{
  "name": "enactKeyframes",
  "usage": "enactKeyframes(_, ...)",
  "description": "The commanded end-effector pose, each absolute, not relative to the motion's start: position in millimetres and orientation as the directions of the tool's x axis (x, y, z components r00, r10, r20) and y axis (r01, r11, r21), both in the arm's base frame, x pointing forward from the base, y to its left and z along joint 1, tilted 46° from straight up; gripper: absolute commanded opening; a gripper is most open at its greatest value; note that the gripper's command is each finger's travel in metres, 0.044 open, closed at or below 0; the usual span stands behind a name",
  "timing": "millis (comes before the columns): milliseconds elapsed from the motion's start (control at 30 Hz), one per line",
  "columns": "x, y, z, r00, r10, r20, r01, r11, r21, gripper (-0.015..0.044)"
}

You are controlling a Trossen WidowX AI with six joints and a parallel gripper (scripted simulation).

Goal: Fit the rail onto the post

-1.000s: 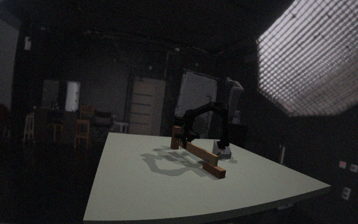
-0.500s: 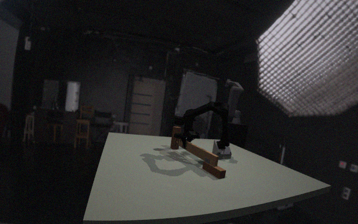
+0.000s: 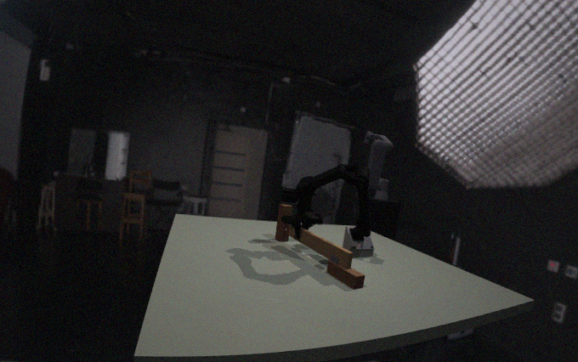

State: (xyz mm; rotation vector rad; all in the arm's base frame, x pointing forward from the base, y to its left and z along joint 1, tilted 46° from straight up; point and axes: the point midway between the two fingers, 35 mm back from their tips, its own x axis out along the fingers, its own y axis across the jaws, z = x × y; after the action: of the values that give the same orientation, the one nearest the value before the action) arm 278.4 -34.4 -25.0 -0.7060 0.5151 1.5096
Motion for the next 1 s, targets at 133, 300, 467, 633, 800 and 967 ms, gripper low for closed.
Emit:
enactKeyframes(133, 278.5, -36.9, -23.5, 0.026, 0.711, -0.703, -0.993, -0.065, -0.103, 0.0000)
enactKeyframes(300, 278.4, -36.2, -24.2, 0.026, 0.711, -0.703, -0.993, -0.065, -0.103, 0.0000)
enactKeyframes(467, 278.4, -35.7, -24.7, 0.026, 0.711, -0.703, -0.993, -0.065, -0.103, 0.0000)
enactKeyframes(633, 278.3, -36.0, -25.4, 0.026, 0.711, -0.703, -0.993, -0.065, -0.103, 0.0000)
enactKeyframes(800, 278.1, -36.8, -26.6, 0.026, 0.711, -0.703, -0.993, -0.065, -0.103, 0.0000)
enactKeyframes(967, 278.2, -38.0, -27.3, 0.026, 0.711, -0.703, -0.993, -0.065, -0.103, 0.0000)
